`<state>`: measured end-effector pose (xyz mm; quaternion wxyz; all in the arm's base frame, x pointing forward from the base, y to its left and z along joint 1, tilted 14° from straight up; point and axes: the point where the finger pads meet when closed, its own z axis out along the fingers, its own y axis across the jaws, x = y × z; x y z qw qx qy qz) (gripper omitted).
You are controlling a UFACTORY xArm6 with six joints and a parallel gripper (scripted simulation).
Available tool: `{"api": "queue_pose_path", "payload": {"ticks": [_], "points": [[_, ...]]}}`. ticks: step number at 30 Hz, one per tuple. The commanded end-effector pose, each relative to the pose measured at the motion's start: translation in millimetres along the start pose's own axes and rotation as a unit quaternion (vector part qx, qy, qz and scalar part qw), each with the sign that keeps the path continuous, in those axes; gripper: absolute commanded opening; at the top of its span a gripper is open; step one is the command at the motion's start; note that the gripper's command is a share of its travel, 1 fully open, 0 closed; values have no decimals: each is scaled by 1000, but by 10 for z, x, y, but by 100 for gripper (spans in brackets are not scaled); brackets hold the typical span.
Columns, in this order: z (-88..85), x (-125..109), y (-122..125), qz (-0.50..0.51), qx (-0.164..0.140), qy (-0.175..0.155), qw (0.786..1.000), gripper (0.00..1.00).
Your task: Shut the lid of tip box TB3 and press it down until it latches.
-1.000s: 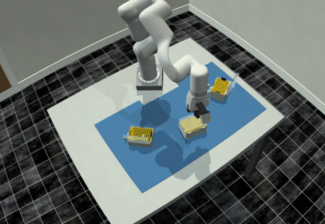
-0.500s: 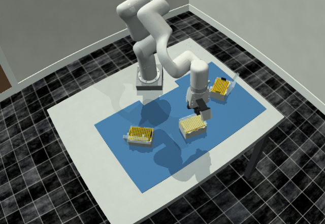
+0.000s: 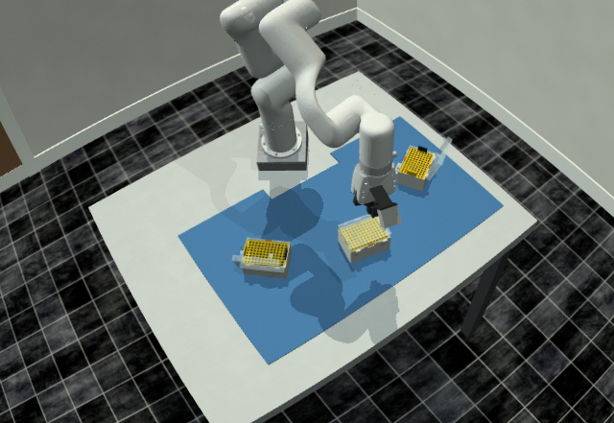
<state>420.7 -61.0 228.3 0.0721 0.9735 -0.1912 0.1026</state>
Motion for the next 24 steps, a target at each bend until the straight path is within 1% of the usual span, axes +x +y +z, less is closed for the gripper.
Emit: {"api": "queue_pose_path", "payload": {"ticks": [1,20,24], "points": [[-15,13,-3,0,1,2,1000,0],[-15,13,-3,0,1,2,1000,0],[61,-61,-3,0,1,2,1000,0]]}}
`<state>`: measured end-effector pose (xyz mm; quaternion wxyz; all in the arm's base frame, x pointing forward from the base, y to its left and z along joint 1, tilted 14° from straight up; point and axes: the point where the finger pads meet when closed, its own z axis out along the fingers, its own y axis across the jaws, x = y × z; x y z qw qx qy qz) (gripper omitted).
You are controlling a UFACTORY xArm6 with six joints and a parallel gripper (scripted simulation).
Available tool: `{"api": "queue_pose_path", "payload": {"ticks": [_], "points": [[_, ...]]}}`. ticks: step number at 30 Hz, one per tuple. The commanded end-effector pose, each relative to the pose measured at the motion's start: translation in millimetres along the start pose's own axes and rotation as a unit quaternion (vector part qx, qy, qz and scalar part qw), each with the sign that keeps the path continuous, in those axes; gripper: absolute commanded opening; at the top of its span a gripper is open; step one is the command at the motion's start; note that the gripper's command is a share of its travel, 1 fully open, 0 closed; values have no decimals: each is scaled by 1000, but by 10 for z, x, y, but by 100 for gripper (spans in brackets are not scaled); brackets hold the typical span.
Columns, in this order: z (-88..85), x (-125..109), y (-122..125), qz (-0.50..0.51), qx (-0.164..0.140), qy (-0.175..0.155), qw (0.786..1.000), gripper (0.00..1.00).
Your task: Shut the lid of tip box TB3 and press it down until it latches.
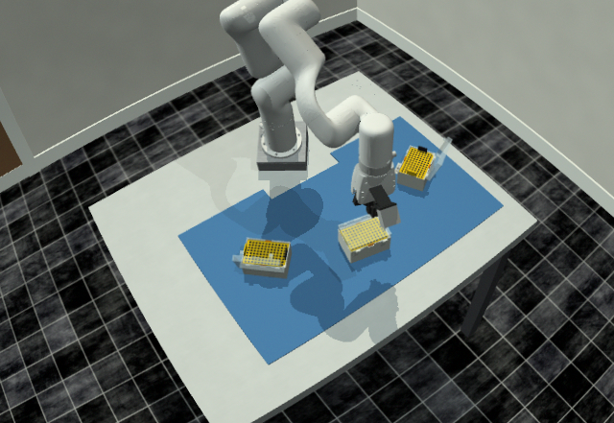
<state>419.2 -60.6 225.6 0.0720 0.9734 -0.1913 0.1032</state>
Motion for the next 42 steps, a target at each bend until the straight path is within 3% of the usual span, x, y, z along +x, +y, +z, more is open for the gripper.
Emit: {"api": "queue_pose_path", "payload": {"ticks": [1,42], "points": [[58,-58,-2,0,0,1,1000,0],[721,-696,-2,0,0,1,1000,0]]}}
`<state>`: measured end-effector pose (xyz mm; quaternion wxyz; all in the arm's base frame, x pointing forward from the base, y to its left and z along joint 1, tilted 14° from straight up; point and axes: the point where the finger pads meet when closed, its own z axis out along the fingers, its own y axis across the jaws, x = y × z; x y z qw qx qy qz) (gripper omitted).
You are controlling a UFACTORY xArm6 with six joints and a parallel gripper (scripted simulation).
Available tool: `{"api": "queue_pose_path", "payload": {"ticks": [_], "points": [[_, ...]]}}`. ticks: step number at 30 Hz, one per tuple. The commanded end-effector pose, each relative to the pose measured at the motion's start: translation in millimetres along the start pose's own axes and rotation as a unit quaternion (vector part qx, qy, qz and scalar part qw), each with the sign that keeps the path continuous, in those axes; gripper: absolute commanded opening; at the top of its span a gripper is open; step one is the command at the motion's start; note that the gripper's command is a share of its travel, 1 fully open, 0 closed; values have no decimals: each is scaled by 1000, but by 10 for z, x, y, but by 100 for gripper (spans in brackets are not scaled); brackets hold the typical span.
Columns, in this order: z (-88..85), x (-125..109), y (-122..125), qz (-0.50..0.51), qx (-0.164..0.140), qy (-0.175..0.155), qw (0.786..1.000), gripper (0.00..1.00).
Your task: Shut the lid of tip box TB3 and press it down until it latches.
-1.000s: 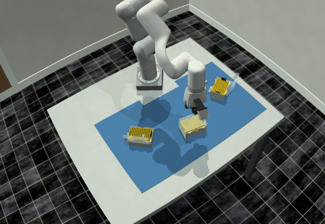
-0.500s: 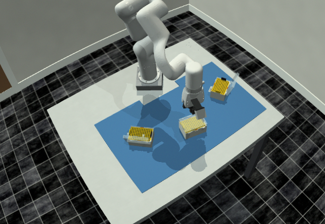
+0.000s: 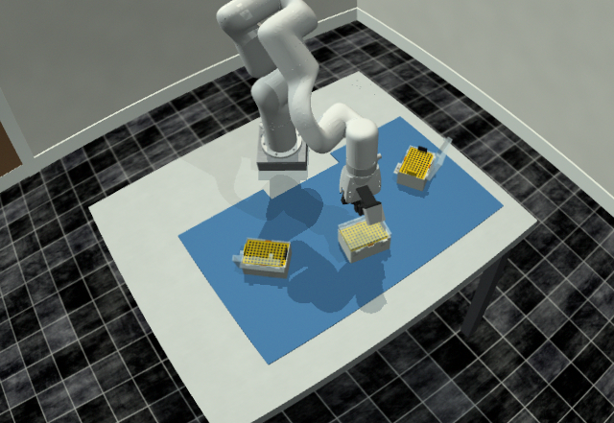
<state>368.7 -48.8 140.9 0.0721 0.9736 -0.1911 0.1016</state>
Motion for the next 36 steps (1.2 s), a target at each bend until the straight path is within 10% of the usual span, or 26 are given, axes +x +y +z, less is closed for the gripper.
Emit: {"api": "queue_pose_path", "payload": {"ticks": [1,36], "points": [[9,-2,-5,0,1,3,1000,0],[310,-2,-5,0,1,3,1000,0]]}}
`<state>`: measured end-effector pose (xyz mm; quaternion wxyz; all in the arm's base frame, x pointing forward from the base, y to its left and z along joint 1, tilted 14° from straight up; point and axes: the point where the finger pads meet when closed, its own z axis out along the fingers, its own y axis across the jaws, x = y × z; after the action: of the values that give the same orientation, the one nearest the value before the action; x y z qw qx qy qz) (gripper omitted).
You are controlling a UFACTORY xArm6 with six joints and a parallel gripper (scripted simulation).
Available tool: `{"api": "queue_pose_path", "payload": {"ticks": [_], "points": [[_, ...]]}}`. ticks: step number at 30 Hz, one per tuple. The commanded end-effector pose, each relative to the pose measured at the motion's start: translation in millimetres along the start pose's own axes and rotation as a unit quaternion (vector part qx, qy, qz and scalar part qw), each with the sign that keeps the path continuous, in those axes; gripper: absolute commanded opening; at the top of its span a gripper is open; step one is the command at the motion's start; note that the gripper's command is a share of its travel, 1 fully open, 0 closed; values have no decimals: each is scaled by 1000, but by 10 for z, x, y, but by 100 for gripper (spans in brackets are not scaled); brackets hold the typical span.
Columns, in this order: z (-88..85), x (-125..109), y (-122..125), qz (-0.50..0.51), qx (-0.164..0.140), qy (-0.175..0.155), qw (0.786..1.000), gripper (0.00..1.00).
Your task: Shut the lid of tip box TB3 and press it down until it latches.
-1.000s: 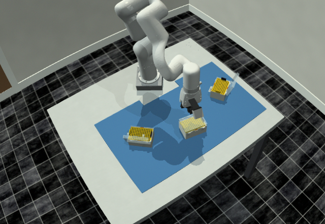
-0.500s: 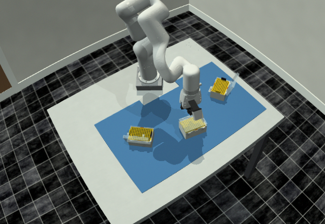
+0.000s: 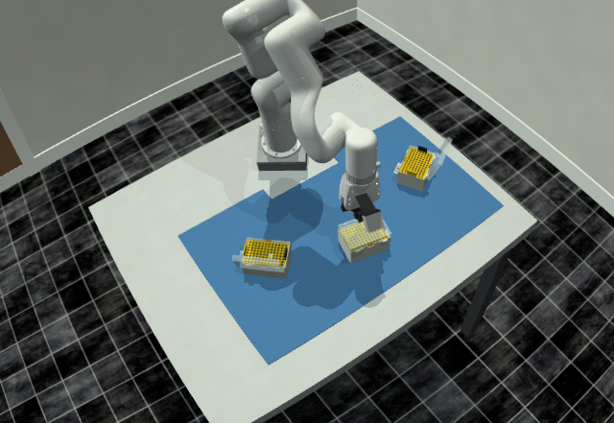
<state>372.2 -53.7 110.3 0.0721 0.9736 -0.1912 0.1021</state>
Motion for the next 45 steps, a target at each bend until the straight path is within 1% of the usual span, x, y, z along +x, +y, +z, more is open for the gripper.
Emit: {"api": "queue_pose_path", "payload": {"ticks": [1,45], "points": [[-2,18,-5,0,1,2,1000,0],[113,18,-5,0,1,2,1000,0]]}}
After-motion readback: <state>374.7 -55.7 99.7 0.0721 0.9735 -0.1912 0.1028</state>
